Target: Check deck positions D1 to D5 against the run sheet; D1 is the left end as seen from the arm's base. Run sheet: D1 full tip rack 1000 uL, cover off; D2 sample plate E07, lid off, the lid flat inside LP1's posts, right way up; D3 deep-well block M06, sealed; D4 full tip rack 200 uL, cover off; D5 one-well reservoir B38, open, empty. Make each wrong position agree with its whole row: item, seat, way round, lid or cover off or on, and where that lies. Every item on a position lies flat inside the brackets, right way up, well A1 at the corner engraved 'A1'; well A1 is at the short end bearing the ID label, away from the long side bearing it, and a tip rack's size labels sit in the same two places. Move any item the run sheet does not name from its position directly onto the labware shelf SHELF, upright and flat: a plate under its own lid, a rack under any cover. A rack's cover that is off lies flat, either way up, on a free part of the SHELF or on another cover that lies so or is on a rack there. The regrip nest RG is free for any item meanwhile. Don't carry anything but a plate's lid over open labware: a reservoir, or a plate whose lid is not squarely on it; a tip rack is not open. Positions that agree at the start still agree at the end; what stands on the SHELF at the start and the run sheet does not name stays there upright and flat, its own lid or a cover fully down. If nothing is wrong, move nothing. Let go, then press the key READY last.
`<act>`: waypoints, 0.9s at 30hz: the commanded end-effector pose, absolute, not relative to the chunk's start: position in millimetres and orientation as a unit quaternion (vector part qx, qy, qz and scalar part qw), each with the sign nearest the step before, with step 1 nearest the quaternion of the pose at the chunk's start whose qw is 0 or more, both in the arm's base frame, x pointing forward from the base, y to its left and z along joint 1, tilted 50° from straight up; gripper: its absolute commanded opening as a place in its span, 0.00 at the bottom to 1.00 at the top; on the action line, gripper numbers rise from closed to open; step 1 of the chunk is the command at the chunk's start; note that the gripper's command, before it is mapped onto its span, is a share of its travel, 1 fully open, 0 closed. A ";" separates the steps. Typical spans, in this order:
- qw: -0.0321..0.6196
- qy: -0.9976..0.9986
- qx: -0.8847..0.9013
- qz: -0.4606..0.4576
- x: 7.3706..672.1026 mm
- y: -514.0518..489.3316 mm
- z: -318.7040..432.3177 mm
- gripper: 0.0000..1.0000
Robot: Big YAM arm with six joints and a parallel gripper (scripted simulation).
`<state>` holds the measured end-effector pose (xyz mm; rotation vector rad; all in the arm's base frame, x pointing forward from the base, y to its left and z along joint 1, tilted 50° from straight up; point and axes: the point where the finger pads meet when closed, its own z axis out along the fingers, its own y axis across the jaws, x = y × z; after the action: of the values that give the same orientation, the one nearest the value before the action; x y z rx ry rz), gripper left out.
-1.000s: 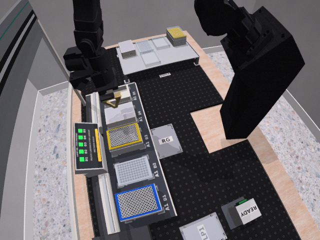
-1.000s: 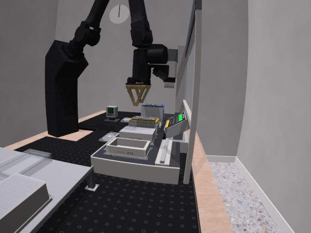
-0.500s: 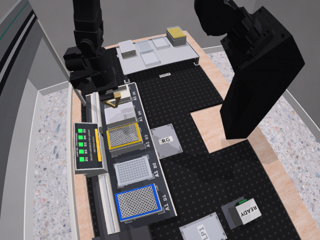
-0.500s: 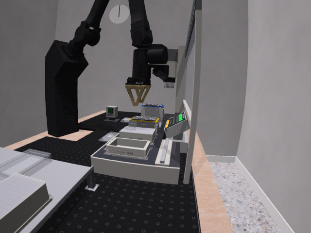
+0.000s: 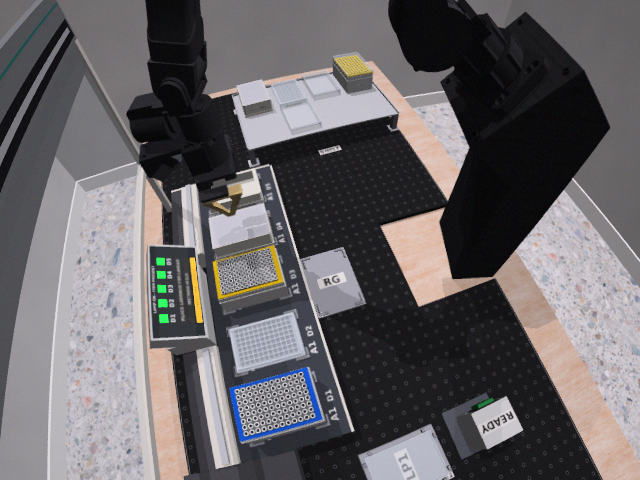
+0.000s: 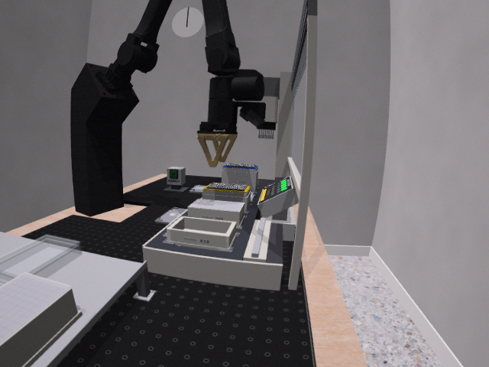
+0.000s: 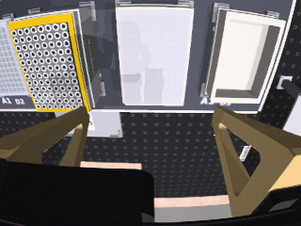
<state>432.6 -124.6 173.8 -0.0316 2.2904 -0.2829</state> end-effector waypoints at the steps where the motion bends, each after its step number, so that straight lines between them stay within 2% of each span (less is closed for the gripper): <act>1: 0.420 0.900 -0.007 -0.117 435.5 -128.0 187.9 1.00; 11: 0.433 0.894 -0.006 -0.114 439.8 -83.9 187.4 1.00; 17: 0.412 0.904 -0.007 -0.111 440.3 -53.8 160.5 1.00; 27: 0.414 0.903 -0.007 -0.110 444.3 -14.0 153.9 1.00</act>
<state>441.1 -18.6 153.3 -0.0519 2.2853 -0.2940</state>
